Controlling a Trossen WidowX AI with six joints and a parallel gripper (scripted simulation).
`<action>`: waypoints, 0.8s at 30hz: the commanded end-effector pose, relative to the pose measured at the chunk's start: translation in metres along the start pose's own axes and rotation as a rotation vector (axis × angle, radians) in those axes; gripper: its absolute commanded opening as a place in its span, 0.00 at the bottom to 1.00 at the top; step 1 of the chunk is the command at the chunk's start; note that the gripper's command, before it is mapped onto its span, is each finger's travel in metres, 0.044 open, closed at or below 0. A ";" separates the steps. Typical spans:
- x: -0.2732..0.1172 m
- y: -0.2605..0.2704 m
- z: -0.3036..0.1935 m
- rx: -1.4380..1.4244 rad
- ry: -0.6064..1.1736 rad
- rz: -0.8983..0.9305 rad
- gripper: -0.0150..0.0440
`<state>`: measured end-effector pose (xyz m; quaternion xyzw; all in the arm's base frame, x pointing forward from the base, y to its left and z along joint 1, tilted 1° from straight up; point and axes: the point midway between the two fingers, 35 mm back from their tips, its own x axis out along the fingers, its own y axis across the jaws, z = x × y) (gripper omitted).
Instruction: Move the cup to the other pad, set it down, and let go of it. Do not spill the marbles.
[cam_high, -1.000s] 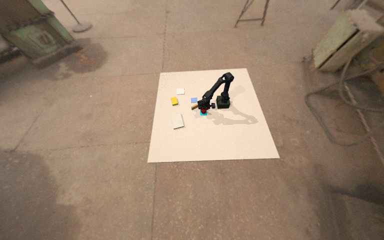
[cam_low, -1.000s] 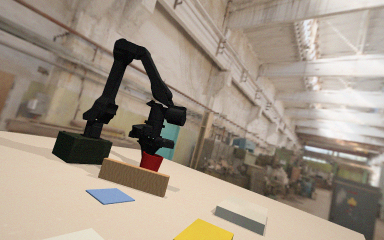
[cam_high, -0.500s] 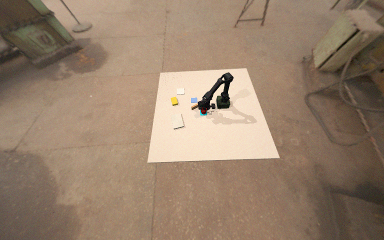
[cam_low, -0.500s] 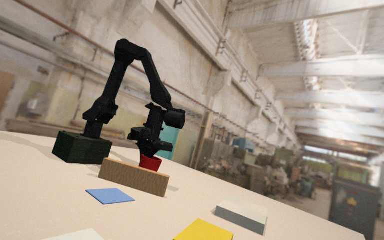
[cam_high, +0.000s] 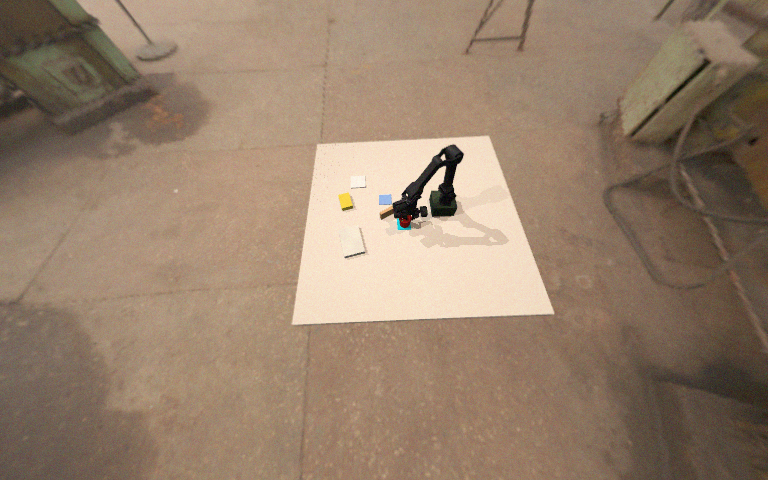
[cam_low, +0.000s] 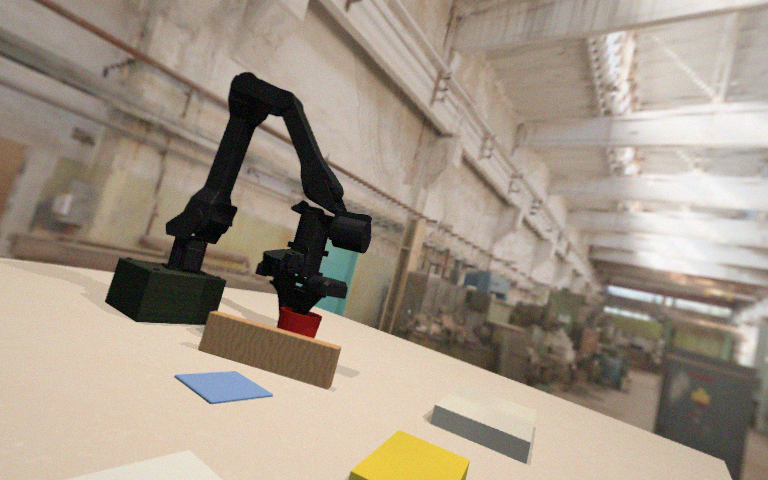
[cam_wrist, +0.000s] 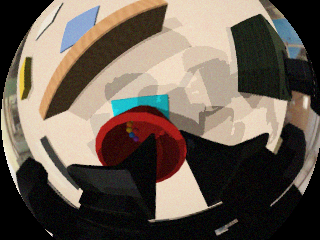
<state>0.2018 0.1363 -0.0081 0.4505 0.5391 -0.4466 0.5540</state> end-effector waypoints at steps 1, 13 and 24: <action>-0.002 0.000 0.000 0.000 0.000 -0.001 0.47; -0.020 0.001 0.000 0.002 0.001 -0.003 0.47; -0.039 0.001 0.000 0.003 0.002 -0.005 0.47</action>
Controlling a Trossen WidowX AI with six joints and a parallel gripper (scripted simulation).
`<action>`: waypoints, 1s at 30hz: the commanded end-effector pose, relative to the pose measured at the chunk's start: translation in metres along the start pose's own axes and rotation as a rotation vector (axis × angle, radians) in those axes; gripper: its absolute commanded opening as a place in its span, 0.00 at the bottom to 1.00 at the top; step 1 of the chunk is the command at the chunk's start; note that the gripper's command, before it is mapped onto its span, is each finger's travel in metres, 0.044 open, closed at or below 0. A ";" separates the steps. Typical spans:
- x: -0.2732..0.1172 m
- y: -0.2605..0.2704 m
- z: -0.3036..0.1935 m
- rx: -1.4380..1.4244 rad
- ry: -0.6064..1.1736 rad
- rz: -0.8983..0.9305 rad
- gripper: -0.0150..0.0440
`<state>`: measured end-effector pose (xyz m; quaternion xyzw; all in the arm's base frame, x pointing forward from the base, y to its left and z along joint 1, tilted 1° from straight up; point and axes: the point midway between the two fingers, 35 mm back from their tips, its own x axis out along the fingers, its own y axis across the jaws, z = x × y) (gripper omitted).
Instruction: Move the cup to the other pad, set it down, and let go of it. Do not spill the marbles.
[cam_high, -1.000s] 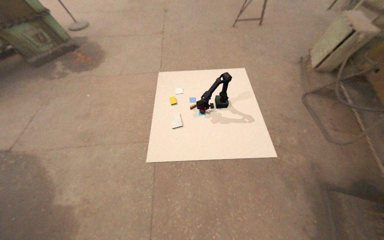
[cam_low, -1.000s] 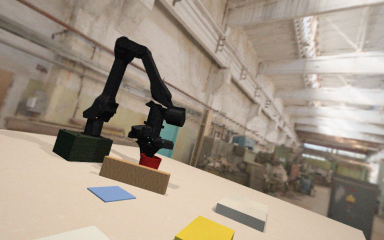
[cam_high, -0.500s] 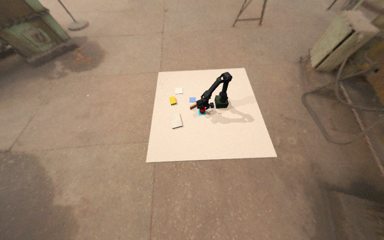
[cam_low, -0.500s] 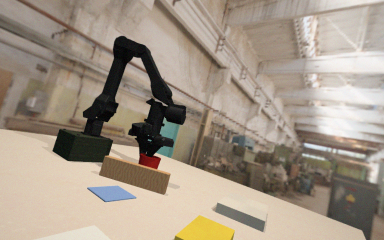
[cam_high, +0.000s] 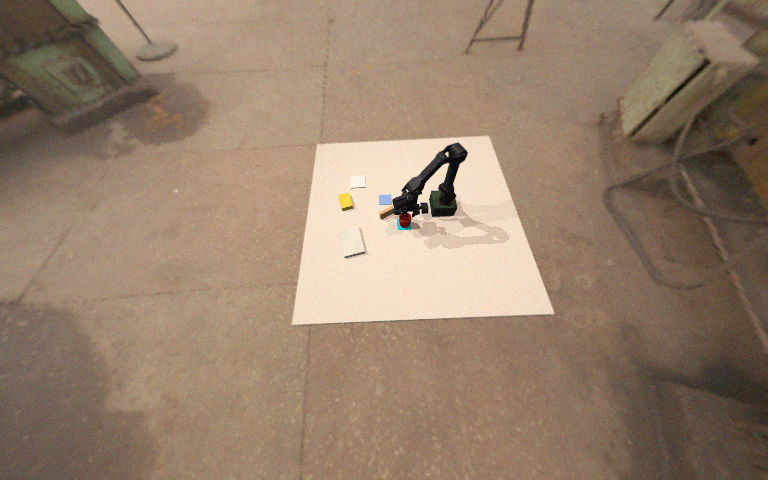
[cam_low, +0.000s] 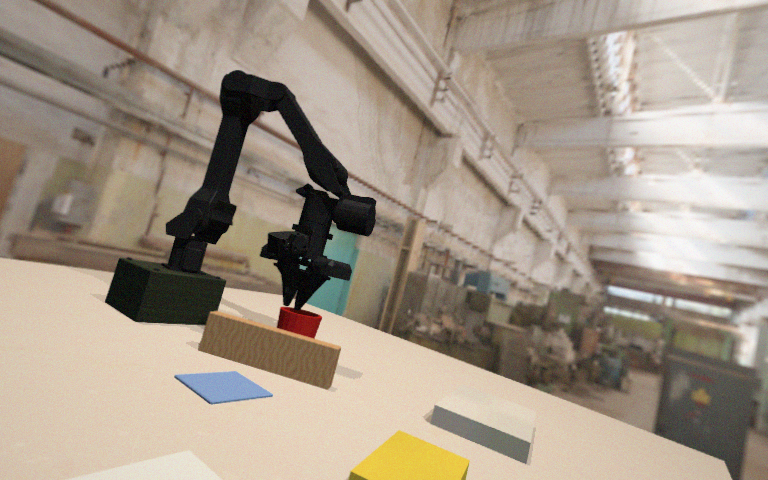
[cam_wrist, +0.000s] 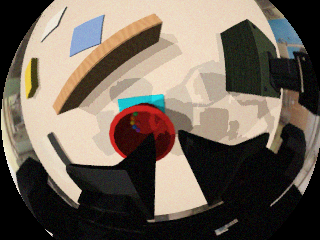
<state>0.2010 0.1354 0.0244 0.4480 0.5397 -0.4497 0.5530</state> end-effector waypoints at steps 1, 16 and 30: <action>-0.008 0.001 -0.001 0.003 0.005 0.003 0.47; -0.015 -0.001 0.002 0.003 0.000 0.000 0.74; -0.053 0.000 0.002 0.004 0.004 0.001 1.00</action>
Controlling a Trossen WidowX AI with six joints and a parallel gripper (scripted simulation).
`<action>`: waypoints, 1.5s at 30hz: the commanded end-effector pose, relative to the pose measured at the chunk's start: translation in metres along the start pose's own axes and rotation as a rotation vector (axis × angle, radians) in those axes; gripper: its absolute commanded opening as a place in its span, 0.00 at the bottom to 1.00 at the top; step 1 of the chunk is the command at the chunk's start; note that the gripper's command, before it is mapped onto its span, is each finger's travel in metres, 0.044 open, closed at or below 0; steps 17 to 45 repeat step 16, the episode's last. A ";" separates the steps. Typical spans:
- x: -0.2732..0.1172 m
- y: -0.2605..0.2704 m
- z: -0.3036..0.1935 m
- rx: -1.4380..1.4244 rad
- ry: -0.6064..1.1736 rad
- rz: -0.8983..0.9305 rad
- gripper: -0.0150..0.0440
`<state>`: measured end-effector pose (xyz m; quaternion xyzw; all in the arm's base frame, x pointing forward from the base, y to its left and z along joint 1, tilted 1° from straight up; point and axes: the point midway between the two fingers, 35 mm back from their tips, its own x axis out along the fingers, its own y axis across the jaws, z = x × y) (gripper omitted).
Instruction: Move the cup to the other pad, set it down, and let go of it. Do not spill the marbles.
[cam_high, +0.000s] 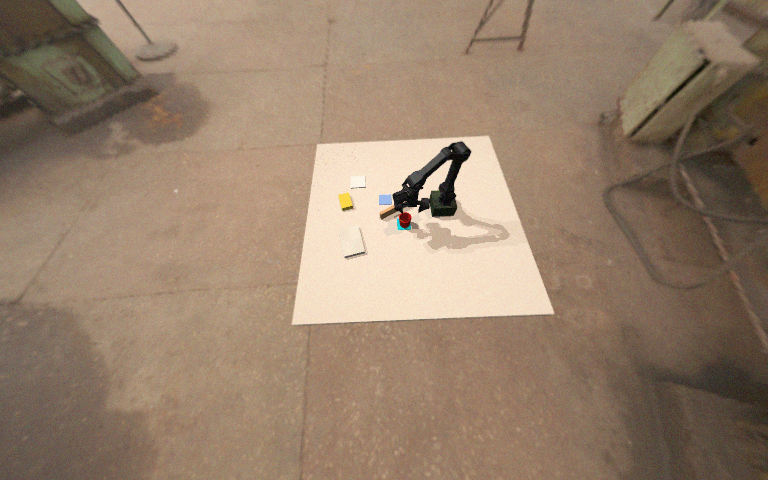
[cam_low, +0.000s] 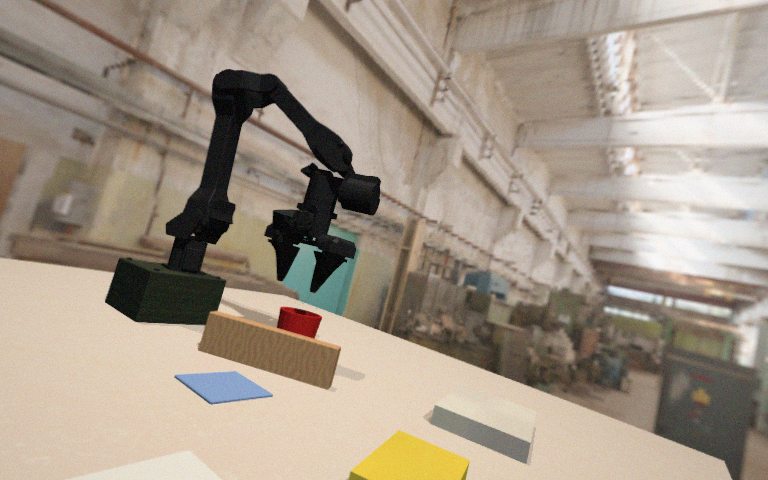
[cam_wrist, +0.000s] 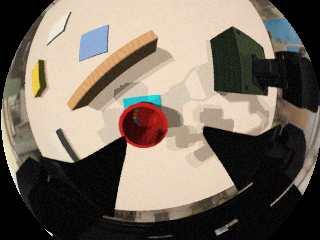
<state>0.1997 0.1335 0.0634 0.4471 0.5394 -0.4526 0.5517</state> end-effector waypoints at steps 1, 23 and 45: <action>-0.018 0.001 -0.001 0.000 0.006 0.006 1.00; -0.037 0.000 0.002 0.004 0.004 0.009 1.00; -0.037 0.000 0.002 0.004 0.004 0.009 1.00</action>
